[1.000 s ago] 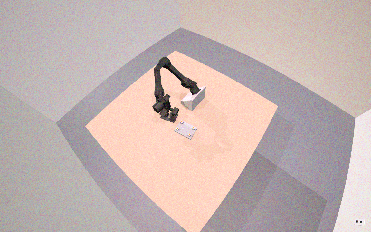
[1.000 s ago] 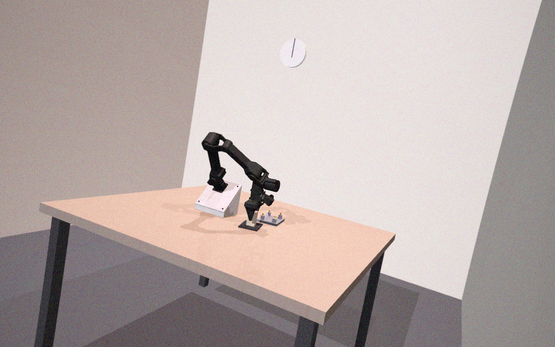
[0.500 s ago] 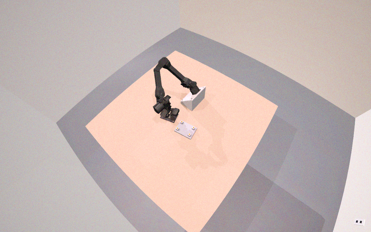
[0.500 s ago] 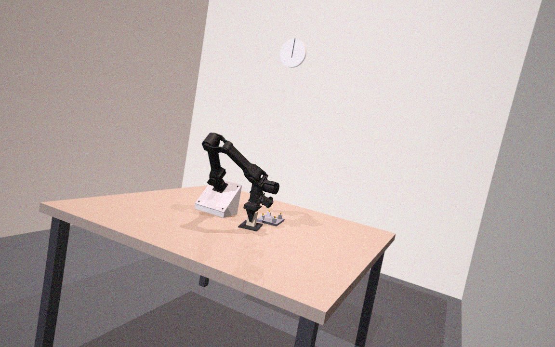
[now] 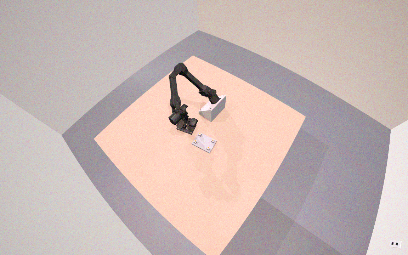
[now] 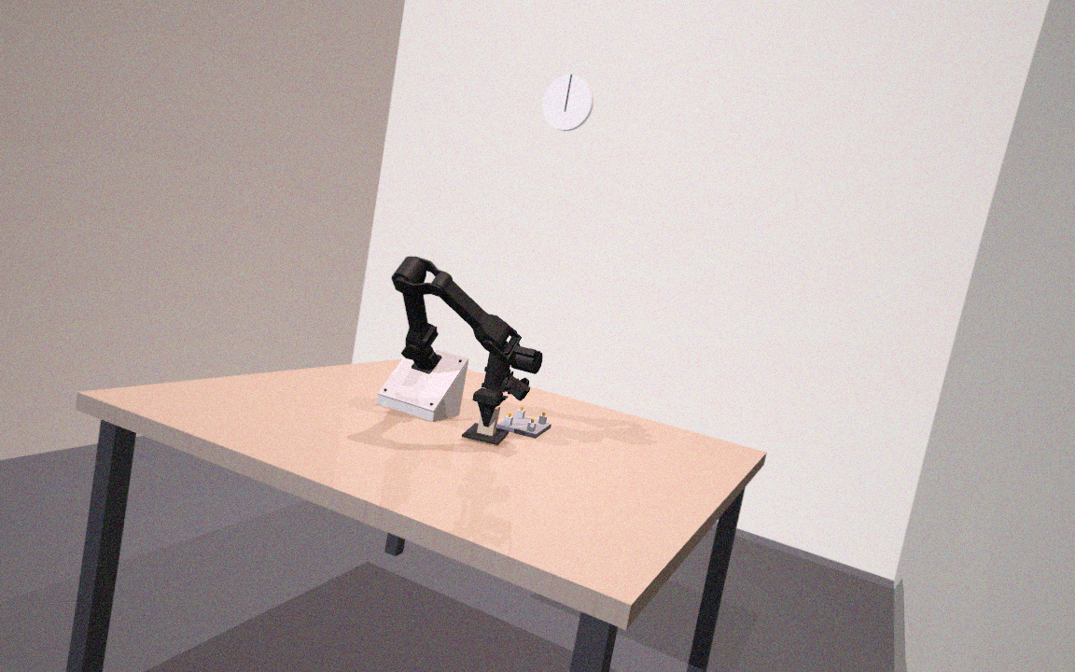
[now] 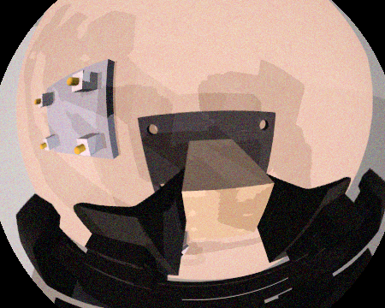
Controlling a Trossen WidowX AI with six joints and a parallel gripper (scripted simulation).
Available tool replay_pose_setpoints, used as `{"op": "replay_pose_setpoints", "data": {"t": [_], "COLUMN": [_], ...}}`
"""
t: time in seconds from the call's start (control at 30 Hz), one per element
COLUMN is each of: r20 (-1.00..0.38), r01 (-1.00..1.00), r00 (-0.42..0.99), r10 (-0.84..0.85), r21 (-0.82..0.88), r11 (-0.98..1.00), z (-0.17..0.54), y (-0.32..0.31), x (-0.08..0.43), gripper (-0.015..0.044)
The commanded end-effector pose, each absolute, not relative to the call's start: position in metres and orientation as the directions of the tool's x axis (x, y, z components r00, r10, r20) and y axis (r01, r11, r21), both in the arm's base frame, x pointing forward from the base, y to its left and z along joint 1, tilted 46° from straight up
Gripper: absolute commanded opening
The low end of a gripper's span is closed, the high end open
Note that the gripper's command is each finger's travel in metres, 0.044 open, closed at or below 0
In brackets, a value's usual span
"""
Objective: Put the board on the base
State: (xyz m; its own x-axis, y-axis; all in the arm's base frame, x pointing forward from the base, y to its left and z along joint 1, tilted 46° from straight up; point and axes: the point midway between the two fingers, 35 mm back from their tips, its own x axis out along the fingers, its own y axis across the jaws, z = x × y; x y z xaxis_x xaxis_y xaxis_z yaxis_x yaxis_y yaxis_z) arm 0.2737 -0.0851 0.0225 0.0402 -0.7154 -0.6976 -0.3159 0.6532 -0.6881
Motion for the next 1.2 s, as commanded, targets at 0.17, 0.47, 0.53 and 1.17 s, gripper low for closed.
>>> {"op": "replay_pose_setpoints", "data": {"t": [0.17,0.47,0.53,1.17], "r20": [-0.700,-0.701,-0.701,-0.701], "r01": [-0.310,-0.310,-0.310,-0.304], "r00": [0.049,0.049,0.048,0.049], "r10": [-0.713,-0.712,-0.712,-0.712], "r21": [-0.689,-0.688,-0.688,-0.690], "r11": [0.655,0.656,0.656,0.658], "z": [0.037,0.053,0.056,0.071], "y": [-0.069,-0.053,-0.050,-0.022], "x": [0.277,0.277,0.276,0.276], "gripper": [0.0000,0.0000,0.0000,0.0000]}}
